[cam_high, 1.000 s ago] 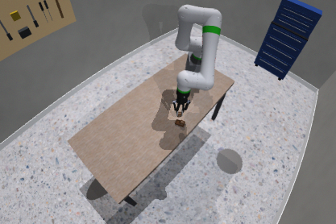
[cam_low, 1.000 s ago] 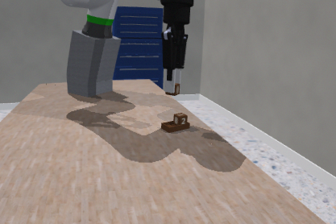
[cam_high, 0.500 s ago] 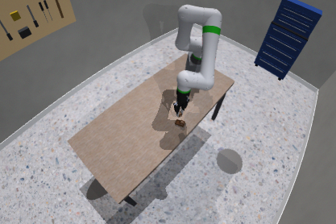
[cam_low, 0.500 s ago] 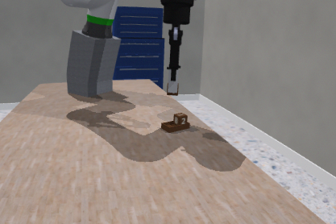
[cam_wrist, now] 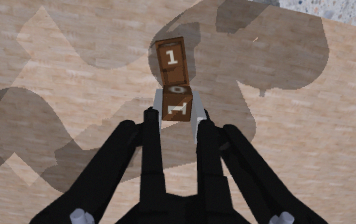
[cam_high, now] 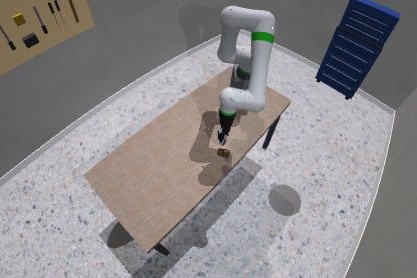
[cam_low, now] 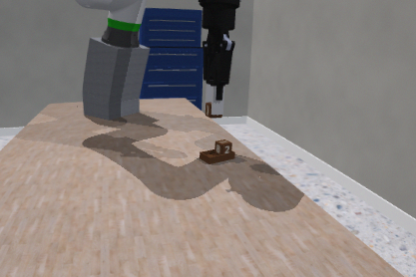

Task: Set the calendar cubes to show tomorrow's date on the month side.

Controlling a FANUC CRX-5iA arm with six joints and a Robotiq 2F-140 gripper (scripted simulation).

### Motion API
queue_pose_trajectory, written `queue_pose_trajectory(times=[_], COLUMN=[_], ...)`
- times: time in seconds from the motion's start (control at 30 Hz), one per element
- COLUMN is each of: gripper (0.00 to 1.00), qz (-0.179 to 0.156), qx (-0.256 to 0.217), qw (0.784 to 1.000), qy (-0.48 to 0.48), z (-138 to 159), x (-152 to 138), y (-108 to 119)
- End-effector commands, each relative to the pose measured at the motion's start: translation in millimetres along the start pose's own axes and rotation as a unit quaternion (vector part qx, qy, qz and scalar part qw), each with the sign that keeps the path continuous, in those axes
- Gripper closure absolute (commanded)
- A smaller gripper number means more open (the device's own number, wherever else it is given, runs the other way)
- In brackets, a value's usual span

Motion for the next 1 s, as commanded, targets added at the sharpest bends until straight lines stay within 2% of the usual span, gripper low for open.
queue_pose_trajectory(times=[0.0,0.2,0.77,0.97], gripper=[0.75,0.75,0.75,0.75], qz=[-0.005,-0.004,-0.004,-0.004], qx=[0.008,0.008,0.008,0.009], qw=[0.998,0.995,0.994,0.994], qy=[0.056,0.104,0.107,0.107], z=[1.1,1.1,1.1,1.1], x=[0.9,0.9,0.9,0.9], y=[0.2,0.2,-0.2,-6.7])
Point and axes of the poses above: the point where the finger pads meet when closed, its own y axis back along the fingers, its own x axis across the jaws, z = x × y, the point moved 7 cm from there along y, back along the fingers, and after that the axes turned 1 degree about y, right-handed, at the moved point
